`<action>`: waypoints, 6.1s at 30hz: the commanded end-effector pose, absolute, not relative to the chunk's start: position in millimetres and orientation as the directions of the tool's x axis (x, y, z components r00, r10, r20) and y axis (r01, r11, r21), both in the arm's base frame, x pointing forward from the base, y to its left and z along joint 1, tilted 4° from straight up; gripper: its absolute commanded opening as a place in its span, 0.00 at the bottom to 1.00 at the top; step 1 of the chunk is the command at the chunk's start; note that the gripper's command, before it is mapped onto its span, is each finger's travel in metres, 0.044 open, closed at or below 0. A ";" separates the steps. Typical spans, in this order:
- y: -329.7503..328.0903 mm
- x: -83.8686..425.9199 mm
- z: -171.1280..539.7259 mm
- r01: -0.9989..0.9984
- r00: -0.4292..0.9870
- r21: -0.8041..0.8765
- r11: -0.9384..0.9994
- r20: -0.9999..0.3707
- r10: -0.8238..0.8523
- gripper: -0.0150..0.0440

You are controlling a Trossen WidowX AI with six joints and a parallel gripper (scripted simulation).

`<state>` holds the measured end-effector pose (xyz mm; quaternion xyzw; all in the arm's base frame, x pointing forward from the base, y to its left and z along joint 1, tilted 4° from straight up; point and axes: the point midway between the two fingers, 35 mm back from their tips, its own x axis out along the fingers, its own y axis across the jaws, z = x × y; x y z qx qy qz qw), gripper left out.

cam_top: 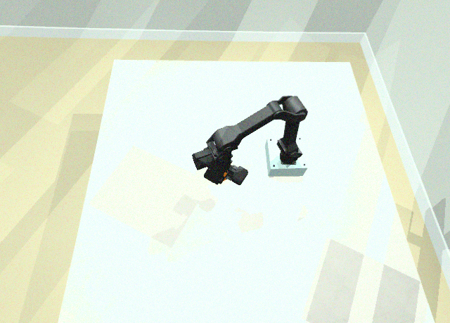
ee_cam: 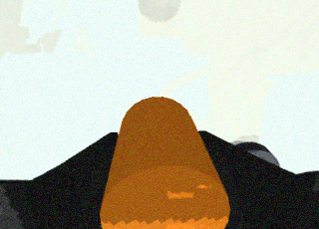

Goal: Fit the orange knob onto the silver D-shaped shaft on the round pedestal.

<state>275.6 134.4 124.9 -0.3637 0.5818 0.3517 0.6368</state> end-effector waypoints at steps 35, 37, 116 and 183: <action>43.0 314.2 104.7 -0.847 0.088 -0.068 0.527 -0.996 0.015 0.25; 37.0 315.6 102.7 -0.846 0.089 -0.068 0.529 -0.996 0.014 0.25; -36.1 325.8 56.7 -0.947 0.091 -0.084 0.310 -0.996 0.008 0.25; -35.6 320.2 59.8 -0.992 0.091 -0.091 -0.093 -0.996 0.009 0.25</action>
